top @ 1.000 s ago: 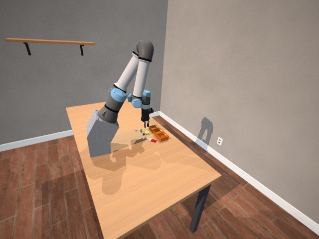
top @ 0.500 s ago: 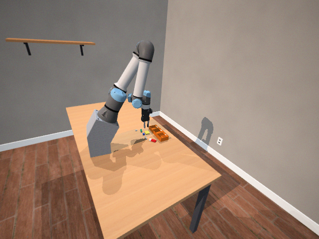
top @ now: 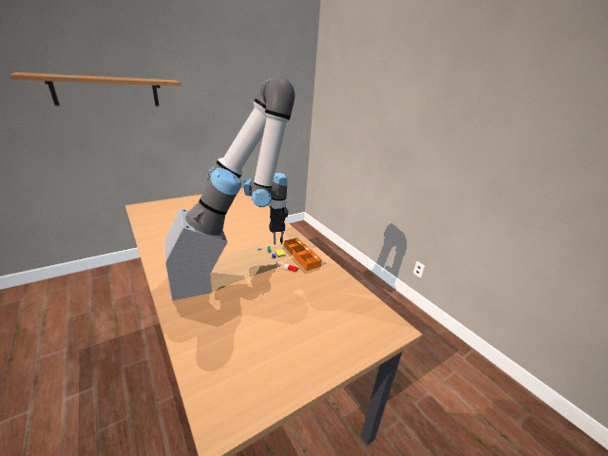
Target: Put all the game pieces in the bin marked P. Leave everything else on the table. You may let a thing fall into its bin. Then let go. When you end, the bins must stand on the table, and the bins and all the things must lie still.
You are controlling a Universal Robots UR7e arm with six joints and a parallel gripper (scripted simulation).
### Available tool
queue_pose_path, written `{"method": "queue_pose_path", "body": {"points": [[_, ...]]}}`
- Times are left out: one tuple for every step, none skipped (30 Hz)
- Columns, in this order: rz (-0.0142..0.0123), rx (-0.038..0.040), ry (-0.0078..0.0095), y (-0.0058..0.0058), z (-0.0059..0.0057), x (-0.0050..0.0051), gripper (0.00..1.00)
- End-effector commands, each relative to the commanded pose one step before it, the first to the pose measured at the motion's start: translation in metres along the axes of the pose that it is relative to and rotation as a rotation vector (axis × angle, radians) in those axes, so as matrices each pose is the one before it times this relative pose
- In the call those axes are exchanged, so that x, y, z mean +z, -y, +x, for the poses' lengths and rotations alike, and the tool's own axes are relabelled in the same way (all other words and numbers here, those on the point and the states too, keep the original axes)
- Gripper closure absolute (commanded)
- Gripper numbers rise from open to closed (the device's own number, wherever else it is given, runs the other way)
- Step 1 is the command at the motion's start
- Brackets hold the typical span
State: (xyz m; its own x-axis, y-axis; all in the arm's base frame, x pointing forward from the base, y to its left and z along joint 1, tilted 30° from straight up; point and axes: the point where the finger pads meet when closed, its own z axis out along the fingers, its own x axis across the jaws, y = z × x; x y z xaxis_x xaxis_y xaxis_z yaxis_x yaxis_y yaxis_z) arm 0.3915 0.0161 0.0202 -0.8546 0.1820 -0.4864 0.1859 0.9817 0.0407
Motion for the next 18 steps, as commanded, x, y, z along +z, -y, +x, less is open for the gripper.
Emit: {"method": "queue_pose_path", "body": {"points": [[0.0096, 0.15657, 0.003, -0.00005, 0.00183, 0.00086, 0.36], [0.00076, 0.01236, 0.00016, 0.0, 0.0, 0.0, 0.36], [-0.00206, 0.01255, -0.00021, -0.0001, 0.00155, 0.00075, 0.36], [-0.00098, 0.01247, -0.00007, 0.00002, 0.0, 0.0, 0.36], [0.00044, 0.01239, 0.00015, -0.00001, 0.0, 0.0, 0.36], [0.00048, 0.01242, 0.00016, -0.00001, 0.0, 0.0, 0.36], [0.00055, 0.01245, 0.00017, 0.0, 0.0, 0.0, 0.36], [0.00063, 0.01245, 0.00019, 0.0, 0.0, 0.0, 0.36], [0.00074, 0.01244, 0.00022, 0.0, 0.0, 0.0, 0.36], [-0.00206, 0.0126, -0.00039, -0.00015, 0.00156, 0.00075, 0.36], [-0.00098, 0.0125, -0.00015, 0.00002, 0.0, 0.0, 0.36], [0.00043, 0.0124, 0.00019, -0.00001, 0.0, 0.0, 0.36], [0.00048, 0.01242, 0.0002, -0.00001, 0.0, 0.0, 0.36], [0.0, 0.0, 0.0, 0.0, 0.0, 0.0, 0.36], [0.0, 0.0, 0.0, 0.0, 0.0, 0.0, 0.36], [0.00189, 0.03729, 0.00074, 0.0, 0.0, 0.0, 0.36], [-0.00203, 0.01255, -0.00056, -0.0002, 0.00157, 0.00076, 0.36], [-0.00095, 0.01244, -0.00024, 0.00002, 0.0, 0.0, 0.36]]}}
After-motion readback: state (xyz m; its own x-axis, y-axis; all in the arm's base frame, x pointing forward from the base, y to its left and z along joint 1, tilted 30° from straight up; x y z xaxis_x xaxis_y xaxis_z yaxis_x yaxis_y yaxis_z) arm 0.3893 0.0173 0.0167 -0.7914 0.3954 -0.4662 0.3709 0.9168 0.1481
